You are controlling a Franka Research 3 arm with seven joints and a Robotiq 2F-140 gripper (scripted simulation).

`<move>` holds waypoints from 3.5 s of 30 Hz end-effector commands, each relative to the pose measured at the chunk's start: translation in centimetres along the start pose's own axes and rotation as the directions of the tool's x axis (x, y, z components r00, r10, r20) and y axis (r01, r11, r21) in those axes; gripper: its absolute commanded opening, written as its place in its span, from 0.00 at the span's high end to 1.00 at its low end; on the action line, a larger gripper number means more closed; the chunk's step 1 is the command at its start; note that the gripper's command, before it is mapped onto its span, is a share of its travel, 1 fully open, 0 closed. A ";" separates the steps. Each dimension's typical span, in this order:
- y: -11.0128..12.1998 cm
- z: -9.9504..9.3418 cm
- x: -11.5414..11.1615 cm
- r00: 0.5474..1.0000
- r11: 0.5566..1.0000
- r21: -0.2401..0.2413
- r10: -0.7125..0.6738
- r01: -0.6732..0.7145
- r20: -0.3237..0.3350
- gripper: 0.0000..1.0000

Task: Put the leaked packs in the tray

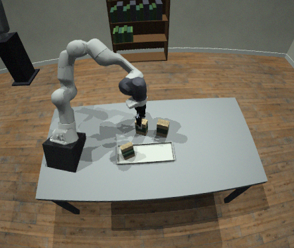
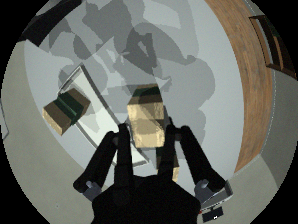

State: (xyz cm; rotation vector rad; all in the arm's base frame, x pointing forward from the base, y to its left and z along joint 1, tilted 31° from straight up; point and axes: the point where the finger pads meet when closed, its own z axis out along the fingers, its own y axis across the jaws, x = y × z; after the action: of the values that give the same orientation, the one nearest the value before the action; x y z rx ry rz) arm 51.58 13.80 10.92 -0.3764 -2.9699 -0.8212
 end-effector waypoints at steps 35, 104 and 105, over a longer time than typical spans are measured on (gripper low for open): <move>0.1 0.3 0.2 1.000 1.000 0.000 -0.005 0.005 -0.004 0.45; 0.1 -8.3 0.1 1.000 1.000 0.000 -0.005 0.005 -0.004 0.45; 0.1 -8.3 0.1 1.000 1.000 0.000 -0.005 0.005 -0.004 0.45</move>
State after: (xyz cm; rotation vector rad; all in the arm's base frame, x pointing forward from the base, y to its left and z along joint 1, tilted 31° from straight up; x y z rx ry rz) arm 51.77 9.54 18.15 -0.3542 -2.9922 -0.8247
